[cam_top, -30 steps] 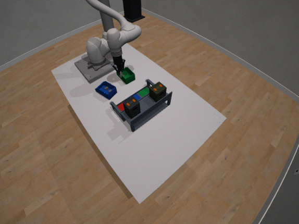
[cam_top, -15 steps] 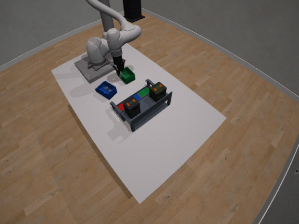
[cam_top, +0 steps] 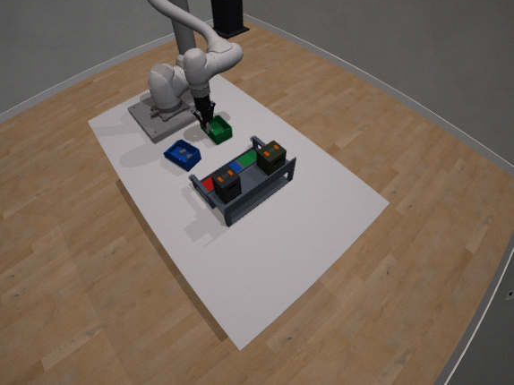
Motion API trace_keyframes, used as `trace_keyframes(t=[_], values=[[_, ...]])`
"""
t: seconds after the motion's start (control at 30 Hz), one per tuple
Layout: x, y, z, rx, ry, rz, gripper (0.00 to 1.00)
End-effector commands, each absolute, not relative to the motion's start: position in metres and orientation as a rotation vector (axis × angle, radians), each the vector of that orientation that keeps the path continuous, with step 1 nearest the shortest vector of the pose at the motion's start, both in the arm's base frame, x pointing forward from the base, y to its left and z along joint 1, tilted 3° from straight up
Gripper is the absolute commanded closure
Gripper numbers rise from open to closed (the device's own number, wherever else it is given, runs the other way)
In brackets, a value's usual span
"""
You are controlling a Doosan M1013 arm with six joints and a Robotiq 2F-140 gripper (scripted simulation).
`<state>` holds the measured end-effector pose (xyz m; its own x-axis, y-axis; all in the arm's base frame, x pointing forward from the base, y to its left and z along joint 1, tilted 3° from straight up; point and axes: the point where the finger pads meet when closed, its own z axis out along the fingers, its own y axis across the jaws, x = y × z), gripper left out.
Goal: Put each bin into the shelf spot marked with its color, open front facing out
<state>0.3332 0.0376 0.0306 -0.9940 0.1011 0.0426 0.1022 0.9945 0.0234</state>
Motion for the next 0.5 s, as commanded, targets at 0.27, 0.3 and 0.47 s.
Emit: trace_keyframes(t=[0.27,0.3,0.47], values=[[0.3333,0.0376,0.0338,-0.158,-3.096,-0.040,0.90],[0.3334,0.0376,0.0342,-0.158,-3.096,-0.040,0.90],[0.3334,0.0375,0.0357,-0.158,-3.096,-0.040,0.90]])
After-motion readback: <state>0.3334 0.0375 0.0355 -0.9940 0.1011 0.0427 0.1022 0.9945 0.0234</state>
